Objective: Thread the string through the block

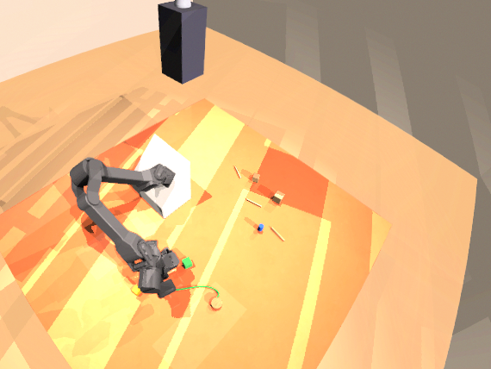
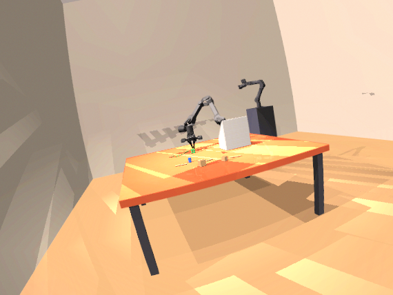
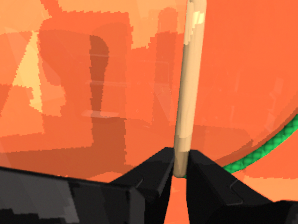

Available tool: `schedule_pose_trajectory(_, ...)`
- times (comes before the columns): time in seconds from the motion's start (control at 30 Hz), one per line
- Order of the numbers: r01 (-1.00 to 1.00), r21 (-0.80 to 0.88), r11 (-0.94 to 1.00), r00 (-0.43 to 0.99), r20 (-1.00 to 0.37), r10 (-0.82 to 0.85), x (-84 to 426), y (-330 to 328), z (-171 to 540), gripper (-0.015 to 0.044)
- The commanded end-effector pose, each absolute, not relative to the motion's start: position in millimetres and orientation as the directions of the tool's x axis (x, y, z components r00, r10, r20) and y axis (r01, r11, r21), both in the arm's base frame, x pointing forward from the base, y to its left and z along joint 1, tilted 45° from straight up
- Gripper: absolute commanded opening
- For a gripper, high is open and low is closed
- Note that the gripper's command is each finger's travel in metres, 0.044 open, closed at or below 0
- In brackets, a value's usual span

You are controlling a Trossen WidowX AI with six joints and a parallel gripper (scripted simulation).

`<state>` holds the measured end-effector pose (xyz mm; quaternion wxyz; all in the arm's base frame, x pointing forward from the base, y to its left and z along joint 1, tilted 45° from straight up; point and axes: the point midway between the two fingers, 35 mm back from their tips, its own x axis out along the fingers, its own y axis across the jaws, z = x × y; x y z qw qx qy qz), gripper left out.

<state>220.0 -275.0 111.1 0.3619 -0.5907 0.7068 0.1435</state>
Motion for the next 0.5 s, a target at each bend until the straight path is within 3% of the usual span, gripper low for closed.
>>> schedule_pose_trajectory(0.0,-0.938,-0.221,0.267,-0.047,-0.681,-0.73,220.5,-271.8,105.6,0.0)
schedule_pose_trajectory(0.47,-0.938,-0.221,0.267,-0.047,-0.681,-0.731,226.1,-259.2,92.7,0.0)
